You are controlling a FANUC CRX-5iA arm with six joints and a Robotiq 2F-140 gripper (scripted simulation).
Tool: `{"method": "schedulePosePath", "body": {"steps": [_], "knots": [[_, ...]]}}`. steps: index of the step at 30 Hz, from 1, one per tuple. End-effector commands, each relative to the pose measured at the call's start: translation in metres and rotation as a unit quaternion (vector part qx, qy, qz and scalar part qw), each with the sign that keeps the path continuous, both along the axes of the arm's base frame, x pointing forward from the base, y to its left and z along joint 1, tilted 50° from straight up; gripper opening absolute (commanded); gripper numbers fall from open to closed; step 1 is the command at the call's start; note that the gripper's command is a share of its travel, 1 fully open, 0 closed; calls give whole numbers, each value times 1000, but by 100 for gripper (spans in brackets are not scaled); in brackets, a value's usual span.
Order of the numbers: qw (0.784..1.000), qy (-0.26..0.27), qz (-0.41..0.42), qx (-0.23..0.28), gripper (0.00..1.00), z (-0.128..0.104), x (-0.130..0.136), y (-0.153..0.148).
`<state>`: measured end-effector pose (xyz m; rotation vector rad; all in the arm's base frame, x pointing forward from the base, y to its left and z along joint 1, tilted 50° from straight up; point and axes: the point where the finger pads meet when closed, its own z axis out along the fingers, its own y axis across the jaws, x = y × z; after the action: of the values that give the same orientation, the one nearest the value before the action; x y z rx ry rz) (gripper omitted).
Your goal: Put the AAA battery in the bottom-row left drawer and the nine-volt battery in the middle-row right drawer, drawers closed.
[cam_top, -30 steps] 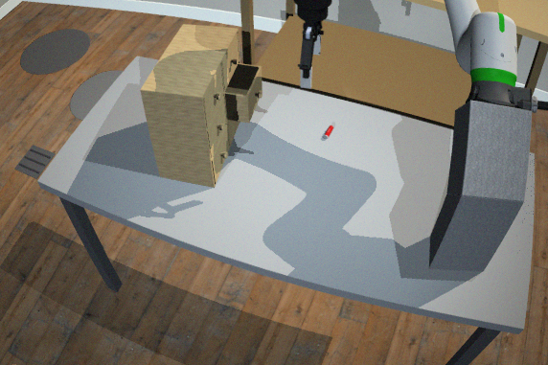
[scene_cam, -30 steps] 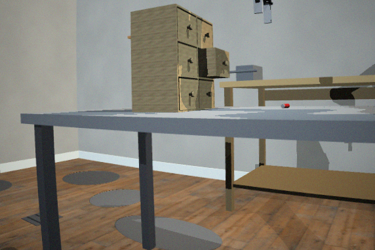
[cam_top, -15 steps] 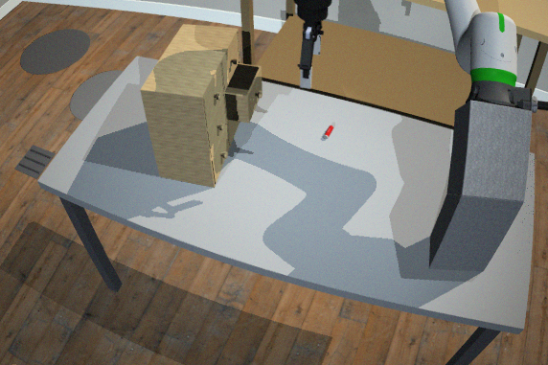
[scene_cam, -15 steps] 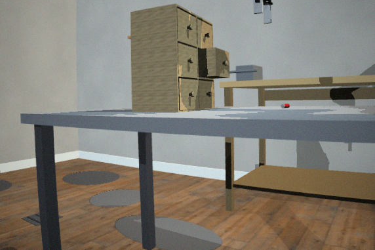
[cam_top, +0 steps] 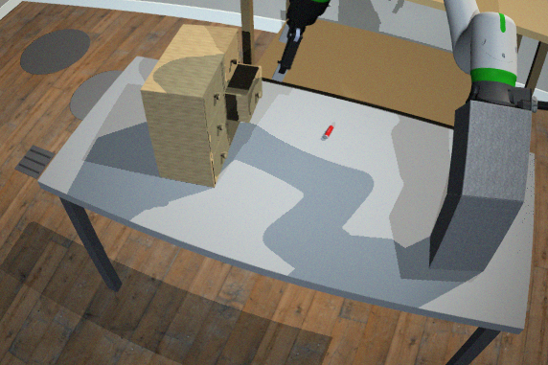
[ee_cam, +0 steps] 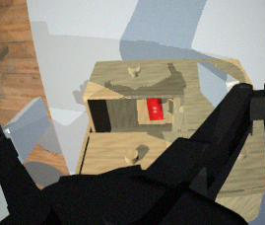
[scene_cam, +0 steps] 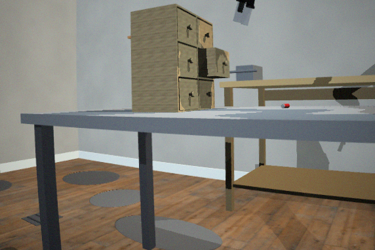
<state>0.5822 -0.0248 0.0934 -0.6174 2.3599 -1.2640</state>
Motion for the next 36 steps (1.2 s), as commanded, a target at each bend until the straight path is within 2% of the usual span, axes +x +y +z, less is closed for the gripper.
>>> {"method": "schedulePosePath", "body": {"steps": [1,2,4,5,6,7,8,9,10,11,12,13,14,15,16,17,19,20,21,23,24,25,26,28,29,30,31,33,34,36], "knots": [[994,-40,102,-24,100,9,45,11],[994,-40,102,-24,100,9,45,11],[978,-56,198,-43,100,17,75,39],[978,-56,198,-44,100,17,75,39],[968,-58,240,-51,100,20,88,58],[965,-60,250,-53,100,20,88,58],[953,-58,291,-59,100,20,97,80],[948,-61,305,-62,100,20,97,80],[935,-55,342,-67,100,19,102,104],[928,-57,361,-70,100,19,102,104],[915,-48,393,-75,100,14,104,129],[904,-49,418,-78,100,14,104,129],[892,-37,443,-82,100,7,100,155],[879,-36,467,-85,100,7,100,155],[866,-23,491,-89,100,-3,92,181],[852,-20,515,-91,100,-3,92,181],[852,-20,515,-91,100,-3,92,181],[808,4,581,-100,100,-16,78,204],[798,21,594,-103,100,-31,60,223],[772,31,626,-106,100,-31,60,223],[756,50,643,-110,100,-48,38,238],[738,59,663,-113,100,-48,38,238],[722,78,678,-117,100,-66,13,247],[683,99,713,-121,100,-66,13,247],[666,121,725,-127,100,-85,-14,250],[646,133,741,-128,100,-85,-14,250],[628,153,751,-134,100,-102,-41,247],[589,180,775,-138,100,-102,-41,247],[571,199,783,-145,100,-118,-68,237],[571,199,783,-145,100,-118,-68,237]]}}
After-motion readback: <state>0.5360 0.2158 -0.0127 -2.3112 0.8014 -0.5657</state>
